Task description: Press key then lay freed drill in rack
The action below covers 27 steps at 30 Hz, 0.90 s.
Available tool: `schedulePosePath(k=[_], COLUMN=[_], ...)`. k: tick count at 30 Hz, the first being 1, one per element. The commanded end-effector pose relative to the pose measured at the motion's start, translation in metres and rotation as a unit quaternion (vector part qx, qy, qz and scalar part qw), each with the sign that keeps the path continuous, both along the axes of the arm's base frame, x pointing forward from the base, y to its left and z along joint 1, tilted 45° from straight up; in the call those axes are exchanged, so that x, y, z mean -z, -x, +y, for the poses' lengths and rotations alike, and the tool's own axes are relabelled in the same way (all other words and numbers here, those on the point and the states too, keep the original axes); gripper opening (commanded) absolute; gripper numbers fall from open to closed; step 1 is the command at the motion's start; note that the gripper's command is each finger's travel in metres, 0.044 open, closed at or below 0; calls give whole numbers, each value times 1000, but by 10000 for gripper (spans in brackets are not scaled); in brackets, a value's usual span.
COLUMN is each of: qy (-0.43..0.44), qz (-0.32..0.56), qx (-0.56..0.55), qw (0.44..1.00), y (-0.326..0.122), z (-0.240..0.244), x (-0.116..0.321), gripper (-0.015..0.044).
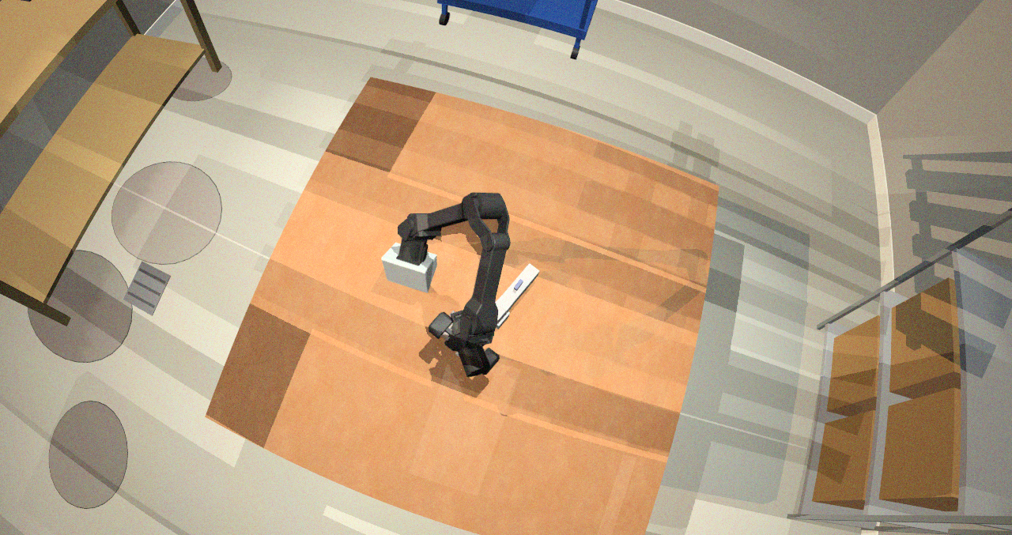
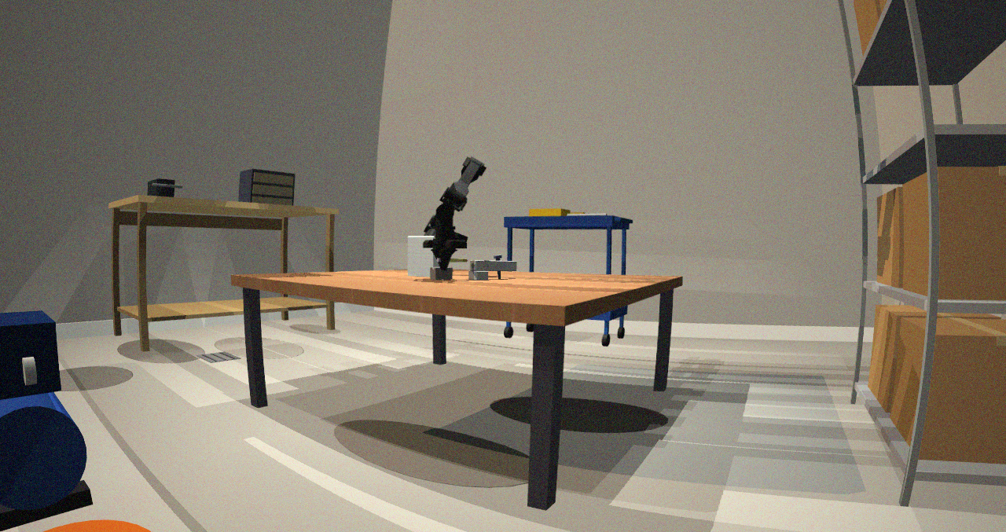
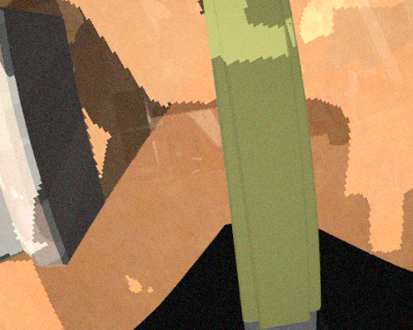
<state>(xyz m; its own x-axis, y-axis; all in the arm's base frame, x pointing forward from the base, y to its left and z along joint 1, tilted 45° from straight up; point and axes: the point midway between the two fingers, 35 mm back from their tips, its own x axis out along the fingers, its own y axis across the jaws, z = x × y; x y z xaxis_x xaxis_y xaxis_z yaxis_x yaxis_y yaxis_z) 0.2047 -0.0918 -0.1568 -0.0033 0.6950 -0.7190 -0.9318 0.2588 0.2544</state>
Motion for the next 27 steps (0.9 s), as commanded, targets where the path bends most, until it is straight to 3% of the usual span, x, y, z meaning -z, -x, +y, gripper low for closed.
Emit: schedulePosePath(k=[1,27], qy=[3,3], qz=[-1,-1], qx=[-2,-2], qw=[1000,1000], y=[0,1], z=[-2,-7], x=[-2,-10], gripper=[0,0])
